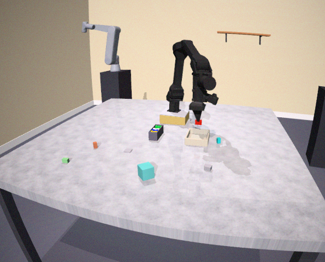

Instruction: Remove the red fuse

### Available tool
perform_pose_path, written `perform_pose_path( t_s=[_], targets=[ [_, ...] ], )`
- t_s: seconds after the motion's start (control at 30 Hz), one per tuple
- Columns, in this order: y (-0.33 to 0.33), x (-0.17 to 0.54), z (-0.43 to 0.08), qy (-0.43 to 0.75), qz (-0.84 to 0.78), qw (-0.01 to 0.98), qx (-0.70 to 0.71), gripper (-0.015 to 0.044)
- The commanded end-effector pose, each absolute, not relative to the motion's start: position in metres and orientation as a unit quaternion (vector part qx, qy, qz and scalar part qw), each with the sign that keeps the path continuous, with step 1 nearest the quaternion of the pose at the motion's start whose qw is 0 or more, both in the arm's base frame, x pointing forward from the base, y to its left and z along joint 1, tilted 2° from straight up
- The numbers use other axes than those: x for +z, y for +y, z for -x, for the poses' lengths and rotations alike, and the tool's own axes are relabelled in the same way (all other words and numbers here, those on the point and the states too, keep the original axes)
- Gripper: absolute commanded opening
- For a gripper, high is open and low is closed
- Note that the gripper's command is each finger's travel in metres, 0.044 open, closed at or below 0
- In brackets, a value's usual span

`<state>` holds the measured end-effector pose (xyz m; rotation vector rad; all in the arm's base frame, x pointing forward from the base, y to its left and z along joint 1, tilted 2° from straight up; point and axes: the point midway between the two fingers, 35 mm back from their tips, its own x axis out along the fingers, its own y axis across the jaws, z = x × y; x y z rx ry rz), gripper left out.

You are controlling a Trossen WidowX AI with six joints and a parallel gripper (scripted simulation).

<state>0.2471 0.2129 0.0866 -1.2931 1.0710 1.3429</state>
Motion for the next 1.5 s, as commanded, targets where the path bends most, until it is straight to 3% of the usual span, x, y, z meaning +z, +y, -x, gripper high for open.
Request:
perform_pose_path(
  t_s=[0.0, 0.73, 1.17, 1.47],
  targets=[
    [0.214, 0.078, -0.246, 0.441, 0.527, 0.474, 0.550, 0.0000],
    [0.215, 0.050, -0.246, 0.441, 0.527, 0.474, 0.550, 0.0000],
    [0.215, 0.056, -0.247, 0.439, 0.529, 0.475, 0.550, 0.0330],
    [0.213, 0.090, -0.246, 0.441, 0.527, 0.474, 0.550, 0.0330]
  ],
)
